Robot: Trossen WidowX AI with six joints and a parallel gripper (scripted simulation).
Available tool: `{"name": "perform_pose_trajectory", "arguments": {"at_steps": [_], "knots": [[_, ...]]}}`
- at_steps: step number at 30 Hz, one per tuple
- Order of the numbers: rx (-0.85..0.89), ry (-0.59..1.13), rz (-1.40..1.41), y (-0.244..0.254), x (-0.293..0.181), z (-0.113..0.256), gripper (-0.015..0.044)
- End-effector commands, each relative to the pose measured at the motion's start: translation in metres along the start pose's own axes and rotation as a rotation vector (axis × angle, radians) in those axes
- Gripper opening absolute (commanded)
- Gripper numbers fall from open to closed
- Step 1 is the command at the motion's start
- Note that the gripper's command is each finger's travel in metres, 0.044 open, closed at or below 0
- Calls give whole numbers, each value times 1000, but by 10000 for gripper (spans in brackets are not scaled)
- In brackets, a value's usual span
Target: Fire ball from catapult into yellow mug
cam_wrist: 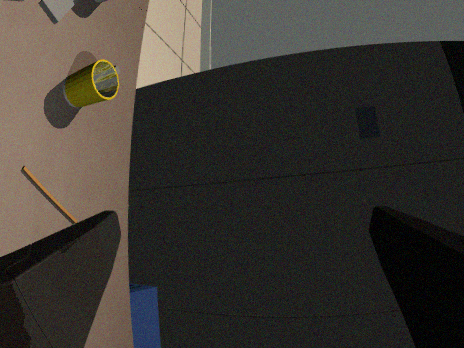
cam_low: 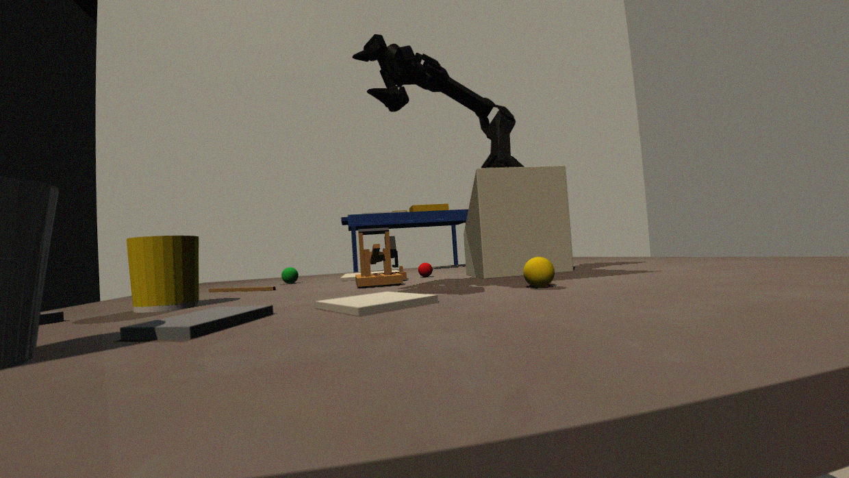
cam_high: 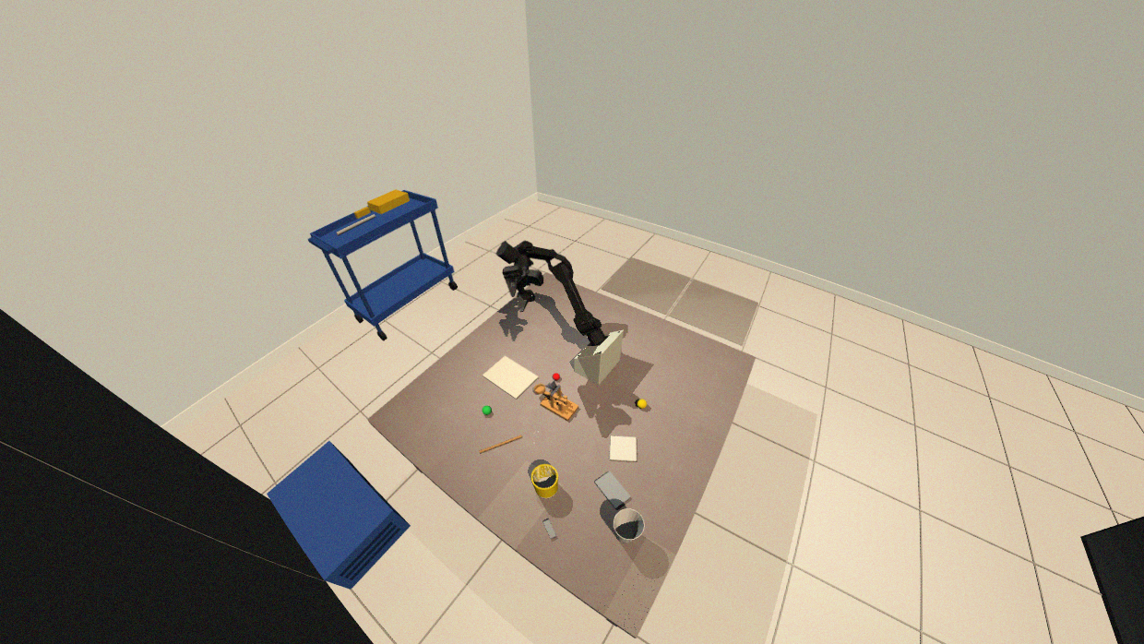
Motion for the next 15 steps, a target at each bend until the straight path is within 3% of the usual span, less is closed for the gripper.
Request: {"name": "perform_pose_trajectory", "arguments": {"at_steps": [1, 15], "knots": [[98, 3, -59, 9, 3, -31, 440], [490, 73, -276, 67, 23, -140, 440]]}}
Point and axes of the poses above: the point midway between the two fingers, 35 mm back from their tips, its own z axis back along the fingers, its own y axis across the jaws, x = y × z, the point moved 6 cm from there along z, back along the fingers, and after that the axes turned 2 degrees about -z, right-handed, at the moved point
